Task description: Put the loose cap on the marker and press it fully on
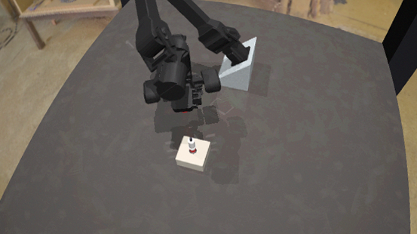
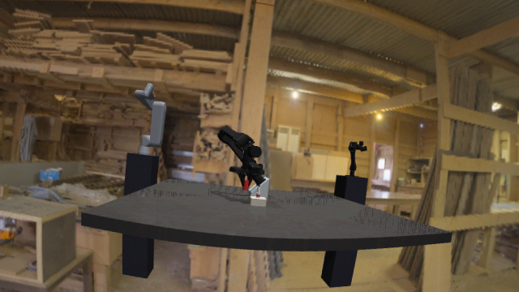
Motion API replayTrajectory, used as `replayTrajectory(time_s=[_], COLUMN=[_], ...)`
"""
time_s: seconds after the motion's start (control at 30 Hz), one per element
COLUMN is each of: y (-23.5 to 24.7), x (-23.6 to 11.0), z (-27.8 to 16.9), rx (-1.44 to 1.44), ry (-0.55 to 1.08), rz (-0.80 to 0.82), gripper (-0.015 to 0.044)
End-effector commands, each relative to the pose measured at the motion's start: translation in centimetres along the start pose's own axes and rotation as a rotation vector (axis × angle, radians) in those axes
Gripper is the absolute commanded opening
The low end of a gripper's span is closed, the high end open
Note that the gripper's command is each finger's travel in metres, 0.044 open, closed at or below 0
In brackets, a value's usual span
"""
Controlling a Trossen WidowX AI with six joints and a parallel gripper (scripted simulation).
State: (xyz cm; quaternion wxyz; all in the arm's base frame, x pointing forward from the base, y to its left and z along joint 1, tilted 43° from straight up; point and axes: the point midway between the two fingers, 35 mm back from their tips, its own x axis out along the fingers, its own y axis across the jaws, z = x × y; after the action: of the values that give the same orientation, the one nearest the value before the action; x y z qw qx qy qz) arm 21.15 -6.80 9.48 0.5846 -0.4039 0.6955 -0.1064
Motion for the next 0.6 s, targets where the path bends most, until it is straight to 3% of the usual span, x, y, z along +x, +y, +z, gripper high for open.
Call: replayTrajectory(time_s=[0.0, 0.57], y=[-0.2, -0.7], x=[-0.7, -2.8], z=[0.6, 4.5], rx=[0.006, 0.006], ry=[-0.008, -0.013], rz=[0.004, 0.010], gripper=[0.0000, 0.0000])
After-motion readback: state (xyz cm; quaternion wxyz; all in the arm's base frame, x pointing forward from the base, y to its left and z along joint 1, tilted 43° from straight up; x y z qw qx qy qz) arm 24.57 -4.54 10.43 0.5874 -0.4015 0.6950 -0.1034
